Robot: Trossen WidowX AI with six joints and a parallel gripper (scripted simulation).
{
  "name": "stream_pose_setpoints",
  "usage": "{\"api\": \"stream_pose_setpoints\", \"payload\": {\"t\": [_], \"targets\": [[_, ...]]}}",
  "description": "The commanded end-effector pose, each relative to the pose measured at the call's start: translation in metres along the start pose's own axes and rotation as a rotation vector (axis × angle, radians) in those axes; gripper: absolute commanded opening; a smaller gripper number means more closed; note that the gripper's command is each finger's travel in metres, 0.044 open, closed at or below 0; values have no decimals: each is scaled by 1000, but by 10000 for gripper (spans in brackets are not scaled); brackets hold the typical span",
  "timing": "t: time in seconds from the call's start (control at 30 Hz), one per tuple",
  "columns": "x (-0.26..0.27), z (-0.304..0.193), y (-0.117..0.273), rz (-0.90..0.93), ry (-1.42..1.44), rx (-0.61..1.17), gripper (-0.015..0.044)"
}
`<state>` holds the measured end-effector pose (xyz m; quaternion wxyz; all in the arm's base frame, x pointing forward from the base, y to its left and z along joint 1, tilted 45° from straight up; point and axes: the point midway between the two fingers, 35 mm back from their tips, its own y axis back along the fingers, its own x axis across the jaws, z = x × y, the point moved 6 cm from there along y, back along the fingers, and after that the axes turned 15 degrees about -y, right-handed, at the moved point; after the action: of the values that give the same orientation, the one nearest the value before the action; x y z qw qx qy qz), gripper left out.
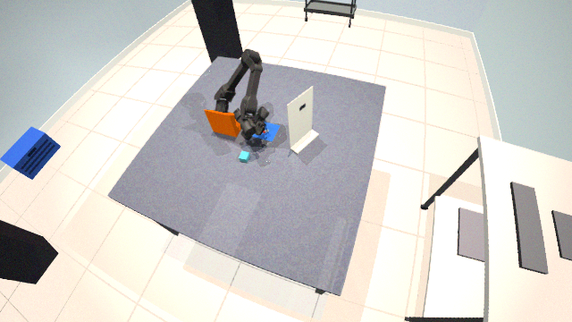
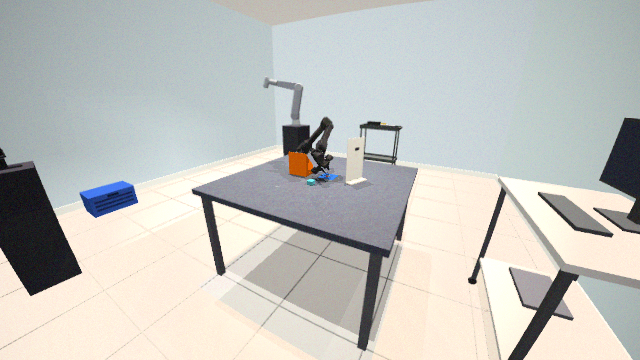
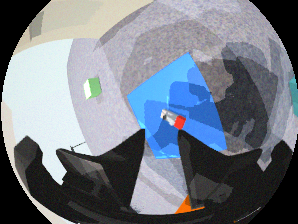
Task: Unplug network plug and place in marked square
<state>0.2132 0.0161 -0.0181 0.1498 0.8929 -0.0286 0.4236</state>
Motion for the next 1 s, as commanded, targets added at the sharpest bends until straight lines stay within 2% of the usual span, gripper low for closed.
{"api": "stream_pose_setpoints", "payload": {"t": [0.0,0.97], "targets": [[1,1,3,-4,5,-1,156],[17,0,30,-14,2,-15,156]]}}
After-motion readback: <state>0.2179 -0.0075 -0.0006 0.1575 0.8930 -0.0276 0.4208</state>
